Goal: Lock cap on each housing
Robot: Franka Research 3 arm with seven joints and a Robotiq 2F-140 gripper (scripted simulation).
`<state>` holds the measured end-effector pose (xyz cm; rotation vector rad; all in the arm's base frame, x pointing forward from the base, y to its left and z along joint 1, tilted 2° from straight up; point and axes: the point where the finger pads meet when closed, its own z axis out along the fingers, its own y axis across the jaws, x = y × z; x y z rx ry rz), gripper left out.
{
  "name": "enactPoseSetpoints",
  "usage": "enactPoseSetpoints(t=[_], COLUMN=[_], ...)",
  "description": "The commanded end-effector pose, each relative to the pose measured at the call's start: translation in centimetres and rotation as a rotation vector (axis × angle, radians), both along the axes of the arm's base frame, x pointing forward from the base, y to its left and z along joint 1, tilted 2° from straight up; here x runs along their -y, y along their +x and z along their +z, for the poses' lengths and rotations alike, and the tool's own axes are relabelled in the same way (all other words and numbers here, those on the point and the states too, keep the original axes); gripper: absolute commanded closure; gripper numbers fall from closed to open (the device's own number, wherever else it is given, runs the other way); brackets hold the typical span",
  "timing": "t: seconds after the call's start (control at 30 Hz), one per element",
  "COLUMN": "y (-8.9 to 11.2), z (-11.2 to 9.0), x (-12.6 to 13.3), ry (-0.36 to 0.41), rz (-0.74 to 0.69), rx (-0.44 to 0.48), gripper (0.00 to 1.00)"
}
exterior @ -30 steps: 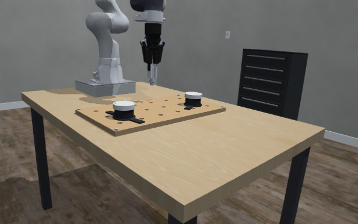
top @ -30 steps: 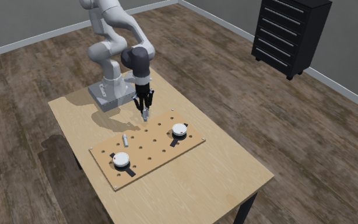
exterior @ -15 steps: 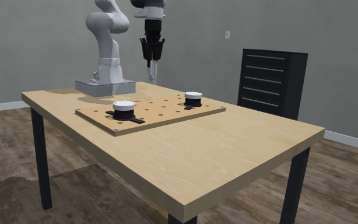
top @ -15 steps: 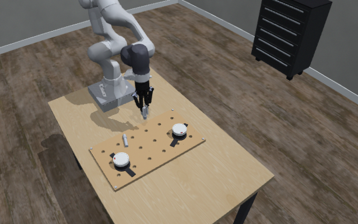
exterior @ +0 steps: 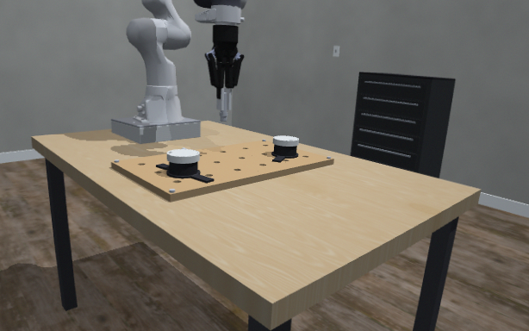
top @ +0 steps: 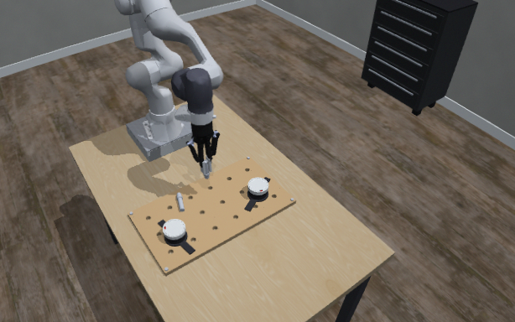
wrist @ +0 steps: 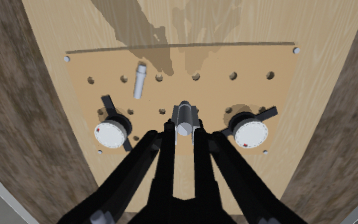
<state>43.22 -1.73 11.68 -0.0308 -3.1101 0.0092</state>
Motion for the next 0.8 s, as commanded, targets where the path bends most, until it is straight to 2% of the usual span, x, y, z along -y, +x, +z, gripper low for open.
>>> enactPoseSetpoints(t=[0.0,0.07,0.1,0.13,0.77], y=[4.8,4.8,5.9,6.0,6.0], z=[-0.4,-0.4,-0.5,-0.5,-0.9], x=[5.1,5.1,6.4,6.6,6.6], ry=[0.001,0.001,-0.002,-0.003,-0.003], rz=[0.034,0.034,0.035,0.036,0.036], rx=[-0.006,-0.006,-0.005,-0.005,-0.005], gripper=[0.90,0.90,0.90,0.90,0.90])
